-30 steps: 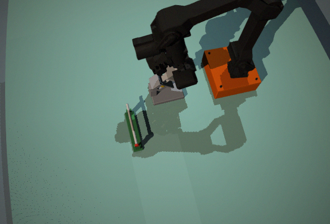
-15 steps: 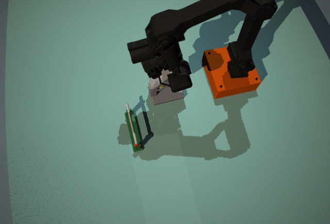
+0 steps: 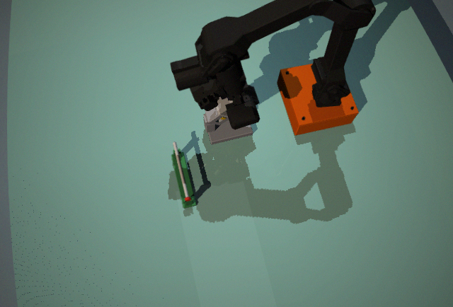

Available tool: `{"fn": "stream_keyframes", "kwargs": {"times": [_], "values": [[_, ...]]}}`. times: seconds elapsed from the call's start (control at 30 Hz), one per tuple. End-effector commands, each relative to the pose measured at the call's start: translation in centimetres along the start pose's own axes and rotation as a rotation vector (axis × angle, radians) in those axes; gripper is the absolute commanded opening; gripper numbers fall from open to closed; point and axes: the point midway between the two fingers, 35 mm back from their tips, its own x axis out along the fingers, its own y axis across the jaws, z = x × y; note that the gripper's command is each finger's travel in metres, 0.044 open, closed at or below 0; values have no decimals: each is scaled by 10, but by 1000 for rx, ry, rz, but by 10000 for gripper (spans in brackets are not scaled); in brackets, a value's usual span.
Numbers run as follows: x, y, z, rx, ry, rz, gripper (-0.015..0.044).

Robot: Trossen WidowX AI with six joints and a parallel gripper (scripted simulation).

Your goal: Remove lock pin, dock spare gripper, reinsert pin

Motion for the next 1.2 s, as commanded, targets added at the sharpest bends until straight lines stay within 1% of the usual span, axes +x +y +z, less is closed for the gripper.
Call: {"fn": "stream_keyframes", "kwargs": {"times": [0.0,0.2,0.77,1.17], "values": [[0,0,0,0,0,0,0],[0,0,0,0,0,0,0],[0,0,0,0,0,0,440],[-12,0,-18,1,-2,0,440]]}}
